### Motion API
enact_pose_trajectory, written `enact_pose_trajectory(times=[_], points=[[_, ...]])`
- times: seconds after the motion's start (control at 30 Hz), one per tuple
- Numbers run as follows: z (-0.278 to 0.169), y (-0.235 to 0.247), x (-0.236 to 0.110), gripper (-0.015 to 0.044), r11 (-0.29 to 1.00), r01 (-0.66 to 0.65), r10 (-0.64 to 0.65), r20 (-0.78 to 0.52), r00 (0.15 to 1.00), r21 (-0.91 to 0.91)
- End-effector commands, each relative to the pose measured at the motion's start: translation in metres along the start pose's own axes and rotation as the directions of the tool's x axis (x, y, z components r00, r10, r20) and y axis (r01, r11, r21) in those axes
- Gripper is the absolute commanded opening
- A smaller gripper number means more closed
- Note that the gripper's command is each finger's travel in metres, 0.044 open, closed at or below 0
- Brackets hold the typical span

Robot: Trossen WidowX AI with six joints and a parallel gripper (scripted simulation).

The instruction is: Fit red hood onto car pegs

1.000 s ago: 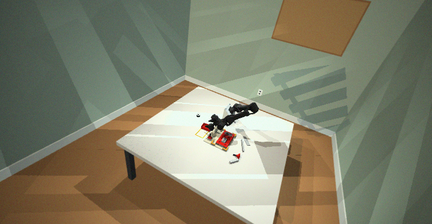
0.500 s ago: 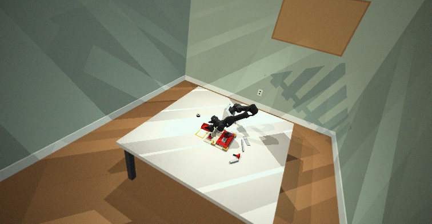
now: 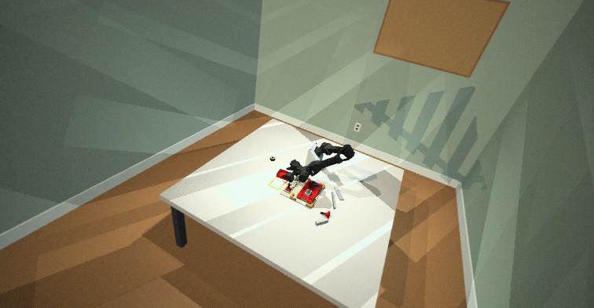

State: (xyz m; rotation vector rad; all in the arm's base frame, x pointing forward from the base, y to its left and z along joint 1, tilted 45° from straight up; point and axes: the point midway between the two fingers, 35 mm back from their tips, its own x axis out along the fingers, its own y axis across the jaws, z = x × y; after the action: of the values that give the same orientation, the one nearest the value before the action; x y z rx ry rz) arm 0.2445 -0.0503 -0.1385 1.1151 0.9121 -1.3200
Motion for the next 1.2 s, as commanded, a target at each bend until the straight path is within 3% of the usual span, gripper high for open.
enact_pose_trajectory(times=[0.0, 1.07, 1.17], points=[[-0.002, -0.001, 0.003, 0.044, 1.0, 0.005, -0.005, 0.004, 1.0, -0.001], [-0.016, -0.002, 0.01, 0.044, 1.0, 0.006, -0.006, 0.004, 1.0, -0.001], [-0.014, 0.0, 0.008, 0.0361, 1.0, 0.0, 0.0, -0.001, 1.0, 0.0]])
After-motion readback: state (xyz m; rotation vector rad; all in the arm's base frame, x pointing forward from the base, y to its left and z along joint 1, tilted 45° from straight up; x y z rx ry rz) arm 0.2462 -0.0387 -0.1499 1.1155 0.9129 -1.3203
